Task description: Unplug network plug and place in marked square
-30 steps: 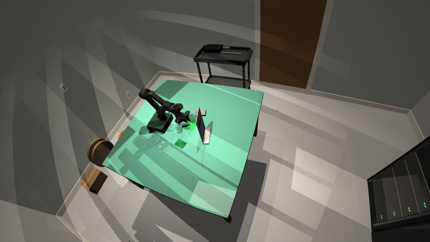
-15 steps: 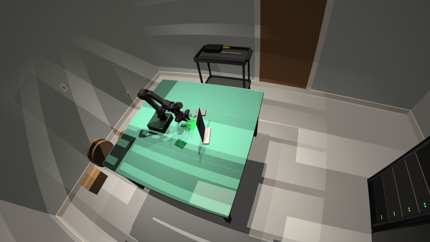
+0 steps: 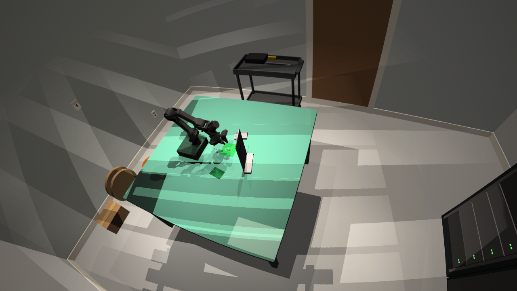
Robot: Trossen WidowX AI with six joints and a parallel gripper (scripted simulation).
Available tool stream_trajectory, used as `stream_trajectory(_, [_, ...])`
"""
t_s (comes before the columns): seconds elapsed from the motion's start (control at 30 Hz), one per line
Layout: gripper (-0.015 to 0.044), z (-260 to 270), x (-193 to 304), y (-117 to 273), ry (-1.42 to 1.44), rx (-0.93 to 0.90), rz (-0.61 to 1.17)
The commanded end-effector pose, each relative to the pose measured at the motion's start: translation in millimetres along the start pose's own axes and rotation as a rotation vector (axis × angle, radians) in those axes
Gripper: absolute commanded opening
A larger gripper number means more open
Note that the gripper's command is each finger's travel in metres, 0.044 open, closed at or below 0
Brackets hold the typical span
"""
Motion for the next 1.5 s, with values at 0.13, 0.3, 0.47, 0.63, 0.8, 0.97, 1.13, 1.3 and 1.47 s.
stream_trajectory(0.13, [0.0156, 7, 0, 11, -0.004, -0.002, -0.002])
stream_trajectory(0.3, [0.0156, 10, 1, 18, -0.004, -0.002, -0.002])
stream_trajectory(0.47, [0.0156, 13, 1, 24, -0.003, -0.002, -0.002])
stream_trajectory(0.63, [0.0156, 16, 1, 32, -0.003, -0.002, -0.001])
stream_trajectory(0.8, [0.0156, 18, 1, 39, -0.003, -0.001, -0.001])
stream_trajectory(0.97, [0.0156, 20, 1, 47, -0.003, -0.001, -0.001])
stream_trajectory(1.13, [0.0156, 23, 2, 46, 0.006, 0.000, 0.002])
stream_trajectory(1.3, [0.0156, 34, 2, 57, 0.020, -0.003, 0.002])
stream_trajectory(1.47, [0.0156, 44, 3, 69, 0.016, -0.002, 0.001])
Point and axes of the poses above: the point midway between the two fingers, 35 mm back from their tips, its own y axis back along the fingers, its own z axis across the jaws, x = y × z, the point moved 5 cm from there along y, back along the fingers, and after that the axes turned 4 degrees about -y, right-handed, at the moved point
